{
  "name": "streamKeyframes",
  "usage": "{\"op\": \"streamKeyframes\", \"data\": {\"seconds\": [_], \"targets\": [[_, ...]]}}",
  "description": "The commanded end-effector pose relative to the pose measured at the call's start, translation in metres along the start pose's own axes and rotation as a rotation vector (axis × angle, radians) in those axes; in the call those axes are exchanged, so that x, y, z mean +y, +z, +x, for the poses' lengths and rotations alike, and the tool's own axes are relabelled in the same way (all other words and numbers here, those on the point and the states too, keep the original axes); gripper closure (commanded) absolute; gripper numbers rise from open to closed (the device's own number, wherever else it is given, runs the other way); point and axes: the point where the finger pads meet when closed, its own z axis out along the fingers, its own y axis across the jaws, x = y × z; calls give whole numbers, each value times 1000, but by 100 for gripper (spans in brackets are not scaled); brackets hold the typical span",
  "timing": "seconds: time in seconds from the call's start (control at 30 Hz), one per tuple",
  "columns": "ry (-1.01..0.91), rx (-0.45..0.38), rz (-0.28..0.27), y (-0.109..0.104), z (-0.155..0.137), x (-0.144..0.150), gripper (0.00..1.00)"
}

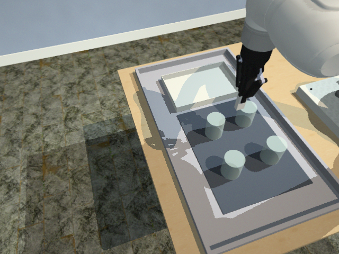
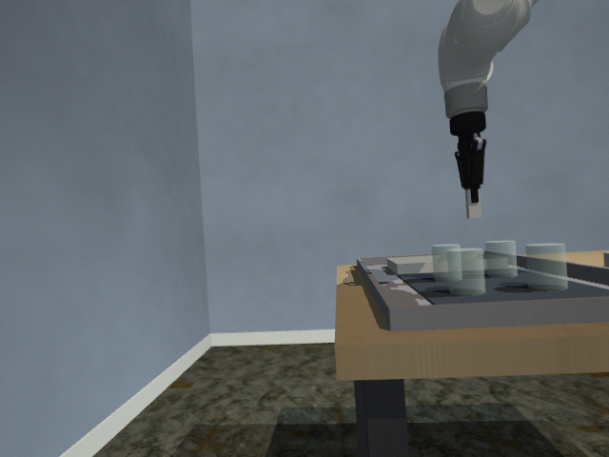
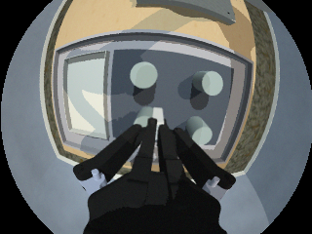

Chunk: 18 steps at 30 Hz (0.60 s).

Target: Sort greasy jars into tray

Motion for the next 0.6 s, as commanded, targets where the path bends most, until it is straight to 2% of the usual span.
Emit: {"op": "streamKeyframes", "data": {"seconds": [0.0, 0.57], "targets": [[-1, 0, -1, 0, 1, -26, 100], [-1, 0, -1, 67, 1, -26, 100]]}}
